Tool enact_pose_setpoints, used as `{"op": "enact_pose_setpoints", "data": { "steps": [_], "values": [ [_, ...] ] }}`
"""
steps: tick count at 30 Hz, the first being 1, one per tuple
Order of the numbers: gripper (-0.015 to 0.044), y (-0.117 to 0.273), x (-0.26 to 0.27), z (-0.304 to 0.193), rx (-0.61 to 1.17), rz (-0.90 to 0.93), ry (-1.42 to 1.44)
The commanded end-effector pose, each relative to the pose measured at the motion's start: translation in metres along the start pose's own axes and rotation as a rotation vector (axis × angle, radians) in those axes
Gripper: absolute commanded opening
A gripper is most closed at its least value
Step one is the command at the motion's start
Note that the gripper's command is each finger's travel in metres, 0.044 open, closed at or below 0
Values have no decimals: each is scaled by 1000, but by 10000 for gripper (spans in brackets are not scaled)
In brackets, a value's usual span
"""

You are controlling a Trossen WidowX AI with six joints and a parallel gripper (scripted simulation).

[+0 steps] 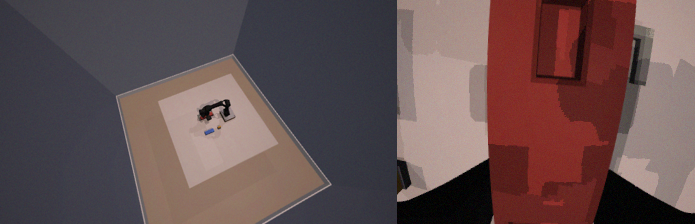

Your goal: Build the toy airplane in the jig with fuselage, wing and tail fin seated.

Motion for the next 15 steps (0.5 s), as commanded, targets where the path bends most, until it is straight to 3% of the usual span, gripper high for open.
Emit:
{"op": "enact_pose_setpoints", "data": {
  "steps": [1,15],
  "values": [
    [0,-6,-9,-1,5,2,-1],
    [0,-25,-49,-9,5,-1,-23]
  ]
}}
Point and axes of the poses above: the point midway between the two fingers, 35 mm back from their tips, its own y axis back along the fingers, its own x axis across the jaws, z = x × y, the point moved 5 cm from there along y, back along the fingers, and after that the axes turned 5 degrees about y, right-handed, at the moved point
